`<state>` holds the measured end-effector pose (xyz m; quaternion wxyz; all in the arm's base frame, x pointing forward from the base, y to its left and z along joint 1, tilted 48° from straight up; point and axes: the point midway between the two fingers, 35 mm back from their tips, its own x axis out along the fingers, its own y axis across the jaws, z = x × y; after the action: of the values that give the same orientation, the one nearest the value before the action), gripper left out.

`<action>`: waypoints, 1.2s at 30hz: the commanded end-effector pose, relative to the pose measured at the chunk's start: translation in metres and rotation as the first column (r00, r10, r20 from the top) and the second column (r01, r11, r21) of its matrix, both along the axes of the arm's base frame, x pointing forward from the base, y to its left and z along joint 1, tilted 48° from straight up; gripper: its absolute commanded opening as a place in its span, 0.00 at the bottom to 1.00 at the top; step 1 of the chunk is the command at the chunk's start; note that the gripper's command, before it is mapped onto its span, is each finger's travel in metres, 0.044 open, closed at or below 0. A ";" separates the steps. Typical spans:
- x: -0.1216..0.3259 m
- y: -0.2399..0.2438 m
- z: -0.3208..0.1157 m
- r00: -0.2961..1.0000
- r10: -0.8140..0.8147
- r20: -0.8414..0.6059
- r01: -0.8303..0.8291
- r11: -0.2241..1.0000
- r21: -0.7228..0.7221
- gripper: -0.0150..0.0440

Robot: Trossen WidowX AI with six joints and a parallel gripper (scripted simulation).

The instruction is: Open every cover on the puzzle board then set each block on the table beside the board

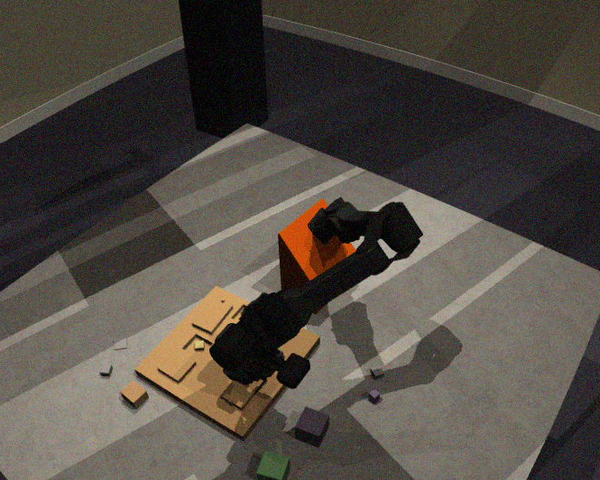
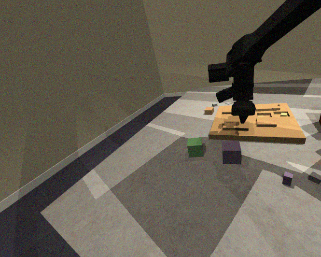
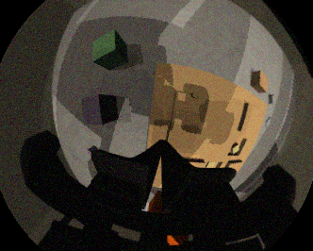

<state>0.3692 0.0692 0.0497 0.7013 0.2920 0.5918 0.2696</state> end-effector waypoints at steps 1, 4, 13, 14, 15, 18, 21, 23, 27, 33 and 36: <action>-0.002 0.005 -0.007 1.000 0.001 -0.017 -0.001 1.000 0.001 0.25; -0.002 0.007 -0.009 1.000 0.001 -0.017 -0.001 1.000 0.001 0.25; -0.001 0.014 -0.015 1.000 0.001 -0.016 -0.001 1.000 0.002 0.25; -0.001 0.015 -0.015 1.000 0.001 -0.016 -0.001 1.000 0.002 0.25; -0.001 0.015 -0.016 1.000 0.001 -0.016 -0.001 1.000 0.002 0.25; 0.000 0.018 -0.018 1.000 0.001 -0.016 -0.001 1.000 0.003 0.25; 0.000 0.020 -0.020 1.000 0.001 -0.016 -0.001 1.000 0.003 0.25; 0.000 0.021 -0.021 1.000 0.001 -0.016 -0.001 1.000 0.004 0.25; 0.000 0.024 -0.023 1.000 0.001 -0.016 -0.001 1.000 0.004 0.25; 0.000 0.026 -0.024 1.000 0.001 -0.016 -0.001 1.000 0.005 0.25; 0.000 0.026 -0.024 1.000 0.001 -0.016 -0.001 1.000 0.005 0.25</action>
<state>0.3714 0.0943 0.0292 0.6984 0.2944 0.5929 0.2721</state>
